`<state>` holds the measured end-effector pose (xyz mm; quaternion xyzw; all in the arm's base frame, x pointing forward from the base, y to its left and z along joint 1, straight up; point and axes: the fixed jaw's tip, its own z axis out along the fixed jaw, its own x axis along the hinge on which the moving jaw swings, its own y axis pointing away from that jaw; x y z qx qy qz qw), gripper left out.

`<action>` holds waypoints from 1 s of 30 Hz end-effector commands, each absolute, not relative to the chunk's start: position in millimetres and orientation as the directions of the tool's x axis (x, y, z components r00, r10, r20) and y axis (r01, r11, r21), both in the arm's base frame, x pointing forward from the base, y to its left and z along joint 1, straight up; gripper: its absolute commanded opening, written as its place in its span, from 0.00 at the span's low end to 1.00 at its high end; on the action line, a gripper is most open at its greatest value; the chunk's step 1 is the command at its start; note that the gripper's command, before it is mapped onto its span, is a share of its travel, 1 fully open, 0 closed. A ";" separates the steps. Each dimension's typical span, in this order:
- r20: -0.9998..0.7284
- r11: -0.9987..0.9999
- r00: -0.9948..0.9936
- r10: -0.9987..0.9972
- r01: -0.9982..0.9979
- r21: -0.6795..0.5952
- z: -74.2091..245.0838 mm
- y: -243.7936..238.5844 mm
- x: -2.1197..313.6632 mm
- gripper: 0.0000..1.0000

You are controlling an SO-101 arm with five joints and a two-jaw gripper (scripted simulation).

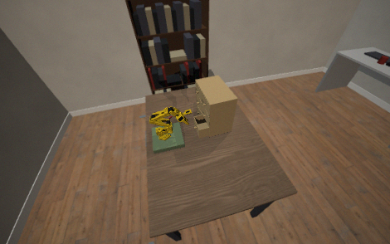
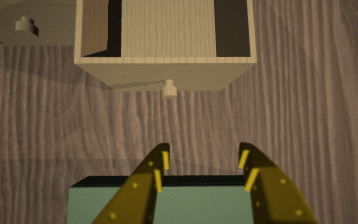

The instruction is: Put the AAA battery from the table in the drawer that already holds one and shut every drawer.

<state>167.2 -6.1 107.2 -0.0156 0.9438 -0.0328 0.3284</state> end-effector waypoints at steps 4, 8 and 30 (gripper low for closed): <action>-0.618 0.975 -0.755 -0.218 -0.136 -0.177 110.1 -5.6 168.3 0.21; -0.598 0.948 -0.738 -0.314 -0.212 -0.237 109.6 -5.4 167.7 0.21; -0.440 0.718 -0.568 -0.695 -0.516 -0.468 107.7 -5.0 165.5 0.21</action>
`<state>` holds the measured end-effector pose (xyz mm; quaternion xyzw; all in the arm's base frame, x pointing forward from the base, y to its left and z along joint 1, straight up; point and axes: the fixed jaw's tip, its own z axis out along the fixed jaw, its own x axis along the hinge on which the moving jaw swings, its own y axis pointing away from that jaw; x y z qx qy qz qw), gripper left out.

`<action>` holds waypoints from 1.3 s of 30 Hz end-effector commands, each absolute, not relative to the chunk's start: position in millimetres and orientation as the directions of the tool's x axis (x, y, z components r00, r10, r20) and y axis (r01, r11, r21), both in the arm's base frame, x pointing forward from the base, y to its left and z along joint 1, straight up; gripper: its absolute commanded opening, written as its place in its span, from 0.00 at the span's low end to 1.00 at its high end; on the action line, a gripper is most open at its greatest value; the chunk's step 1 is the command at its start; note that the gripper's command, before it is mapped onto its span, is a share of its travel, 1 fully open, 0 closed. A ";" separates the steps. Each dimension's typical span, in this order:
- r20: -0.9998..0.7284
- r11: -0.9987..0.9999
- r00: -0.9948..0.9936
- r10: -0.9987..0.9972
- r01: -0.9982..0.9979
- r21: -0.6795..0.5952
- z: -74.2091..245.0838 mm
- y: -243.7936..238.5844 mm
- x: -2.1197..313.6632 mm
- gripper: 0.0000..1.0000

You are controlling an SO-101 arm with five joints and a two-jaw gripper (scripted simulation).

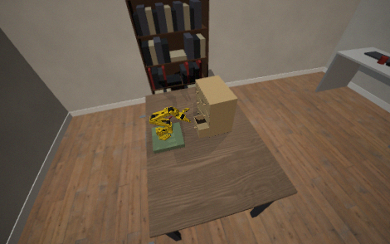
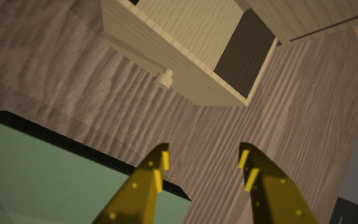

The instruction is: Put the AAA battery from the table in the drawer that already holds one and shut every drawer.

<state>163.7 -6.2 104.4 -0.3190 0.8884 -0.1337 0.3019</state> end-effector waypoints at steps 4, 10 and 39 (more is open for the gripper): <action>-0.392 0.645 -0.513 -0.764 -0.570 -0.509 107.4 -5.1 165.1 0.21; -0.314 0.523 -0.420 -0.851 -0.641 -0.561 107.0 -5.3 164.5 0.21; 0.064 -0.073 0.042 -0.997 -0.765 -0.639 106.4 -6.9 163.7 0.21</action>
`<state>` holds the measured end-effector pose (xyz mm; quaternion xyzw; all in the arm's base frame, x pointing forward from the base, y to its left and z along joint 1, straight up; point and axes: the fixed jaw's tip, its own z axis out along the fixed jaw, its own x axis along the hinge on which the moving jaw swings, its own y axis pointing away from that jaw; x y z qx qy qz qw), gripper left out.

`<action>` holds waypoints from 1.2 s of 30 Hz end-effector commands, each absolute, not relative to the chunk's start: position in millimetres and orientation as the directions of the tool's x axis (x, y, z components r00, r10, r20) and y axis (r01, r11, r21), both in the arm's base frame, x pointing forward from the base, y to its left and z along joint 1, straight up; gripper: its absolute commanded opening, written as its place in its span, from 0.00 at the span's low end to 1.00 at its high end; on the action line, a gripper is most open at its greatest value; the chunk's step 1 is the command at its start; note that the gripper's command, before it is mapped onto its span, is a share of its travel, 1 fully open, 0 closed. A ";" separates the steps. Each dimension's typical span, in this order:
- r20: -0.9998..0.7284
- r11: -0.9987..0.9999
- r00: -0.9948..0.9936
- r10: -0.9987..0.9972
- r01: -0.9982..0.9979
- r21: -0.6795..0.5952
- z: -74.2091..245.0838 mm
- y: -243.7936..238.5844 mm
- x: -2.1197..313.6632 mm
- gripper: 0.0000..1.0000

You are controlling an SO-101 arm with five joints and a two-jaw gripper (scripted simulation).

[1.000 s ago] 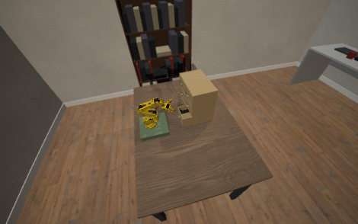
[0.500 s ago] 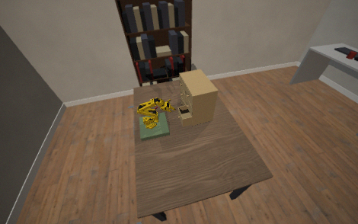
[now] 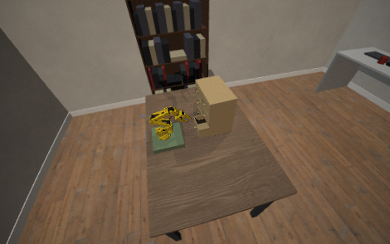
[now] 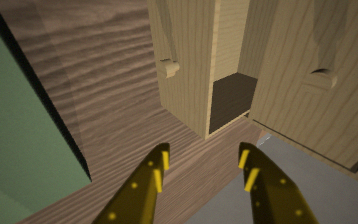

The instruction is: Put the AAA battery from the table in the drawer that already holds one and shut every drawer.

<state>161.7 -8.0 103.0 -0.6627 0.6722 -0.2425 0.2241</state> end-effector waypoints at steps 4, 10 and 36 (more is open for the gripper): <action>0.126 -0.172 0.119 -0.985 -0.757 -0.630 106.5 -7.2 163.8 0.21; 0.187 -0.270 0.195 -0.963 -0.741 -0.615 106.6 -7.5 164.0 0.21; 0.496 -0.766 0.584 -0.643 -0.496 -0.409 108.3 -8.3 166.0 0.21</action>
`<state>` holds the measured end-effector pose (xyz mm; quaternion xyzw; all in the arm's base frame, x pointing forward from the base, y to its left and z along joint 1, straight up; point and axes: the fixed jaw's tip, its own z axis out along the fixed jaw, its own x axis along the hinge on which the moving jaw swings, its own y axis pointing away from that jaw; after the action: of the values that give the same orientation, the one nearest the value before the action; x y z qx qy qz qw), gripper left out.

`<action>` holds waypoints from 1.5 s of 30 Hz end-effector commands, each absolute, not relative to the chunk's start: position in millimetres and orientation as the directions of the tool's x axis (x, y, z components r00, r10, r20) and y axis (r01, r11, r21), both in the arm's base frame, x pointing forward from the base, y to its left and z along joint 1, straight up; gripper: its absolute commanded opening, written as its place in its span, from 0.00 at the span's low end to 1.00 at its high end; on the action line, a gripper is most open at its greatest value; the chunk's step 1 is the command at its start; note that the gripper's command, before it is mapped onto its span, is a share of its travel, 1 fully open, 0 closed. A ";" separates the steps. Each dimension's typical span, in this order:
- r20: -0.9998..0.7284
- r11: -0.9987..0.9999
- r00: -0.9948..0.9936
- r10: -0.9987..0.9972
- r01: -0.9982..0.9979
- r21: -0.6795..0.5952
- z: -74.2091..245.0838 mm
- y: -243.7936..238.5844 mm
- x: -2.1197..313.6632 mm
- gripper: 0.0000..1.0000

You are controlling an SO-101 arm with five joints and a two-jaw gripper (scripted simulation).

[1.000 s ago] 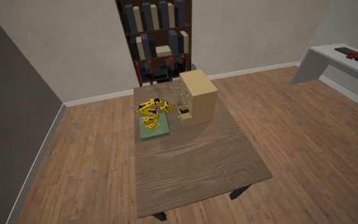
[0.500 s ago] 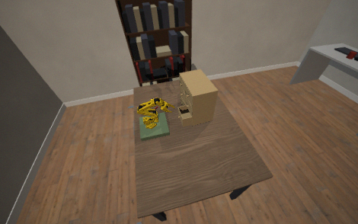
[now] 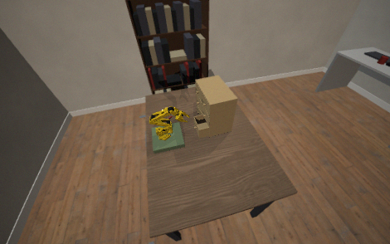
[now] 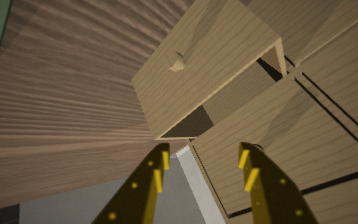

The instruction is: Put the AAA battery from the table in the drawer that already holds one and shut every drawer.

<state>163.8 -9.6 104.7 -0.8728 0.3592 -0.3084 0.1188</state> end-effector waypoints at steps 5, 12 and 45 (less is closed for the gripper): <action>0.542 -0.840 0.642 -0.542 -0.418 -0.345 108.8 -8.2 166.6 0.21; 0.580 -0.901 0.690 -0.433 -0.333 -0.277 109.3 -8.1 167.3 0.21; 0.642 -1.000 0.766 -0.030 -0.019 -0.023 111.3 -6.7 169.7 0.21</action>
<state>168.0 -8.1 108.1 -0.9434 0.0202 -0.3311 0.0066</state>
